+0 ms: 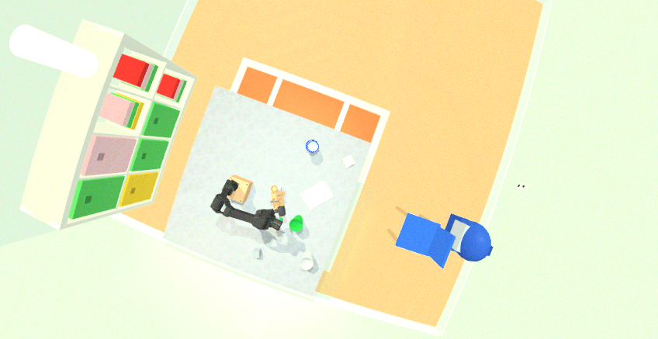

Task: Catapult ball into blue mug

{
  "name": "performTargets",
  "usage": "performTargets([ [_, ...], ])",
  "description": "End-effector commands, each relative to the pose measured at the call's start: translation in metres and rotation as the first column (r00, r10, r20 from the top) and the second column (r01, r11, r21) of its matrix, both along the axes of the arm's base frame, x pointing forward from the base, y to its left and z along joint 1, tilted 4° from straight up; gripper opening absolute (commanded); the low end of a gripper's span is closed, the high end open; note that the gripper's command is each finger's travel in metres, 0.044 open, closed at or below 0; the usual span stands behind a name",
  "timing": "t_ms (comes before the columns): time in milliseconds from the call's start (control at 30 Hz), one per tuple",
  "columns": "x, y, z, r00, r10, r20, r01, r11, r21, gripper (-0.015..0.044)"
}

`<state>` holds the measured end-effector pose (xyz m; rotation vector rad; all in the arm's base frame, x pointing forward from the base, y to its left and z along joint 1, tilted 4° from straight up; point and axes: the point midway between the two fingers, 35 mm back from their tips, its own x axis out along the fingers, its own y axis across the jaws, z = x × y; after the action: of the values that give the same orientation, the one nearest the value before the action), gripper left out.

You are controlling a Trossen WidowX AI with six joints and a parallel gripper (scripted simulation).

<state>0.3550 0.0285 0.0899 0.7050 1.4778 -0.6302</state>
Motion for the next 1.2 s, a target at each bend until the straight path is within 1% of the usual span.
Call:
performTargets([
  [0, -0.004, 0.0, -0.005, 1.0, -0.014, -0.019, 0.014, 1.0, 0.007, 0.044],
  [100, -0.003, 0.003, -0.038, 1.0, -0.014, -0.019, 0.014, 1.0, 0.007, 0.044],
  [167, -0.003, 0.004, -0.049, 1.0, -0.014, -0.019, 0.014, 1.0, 0.008, 0.044],
  [367, -0.003, 0.004, -0.051, 1.0, -0.014, -0.019, 0.014, 1.0, 0.008, 0.044],
  [1167, -0.003, 0.006, -0.09, 1.0, -0.014, -0.019, 0.014, 1.0, 0.008, 0.044],
])
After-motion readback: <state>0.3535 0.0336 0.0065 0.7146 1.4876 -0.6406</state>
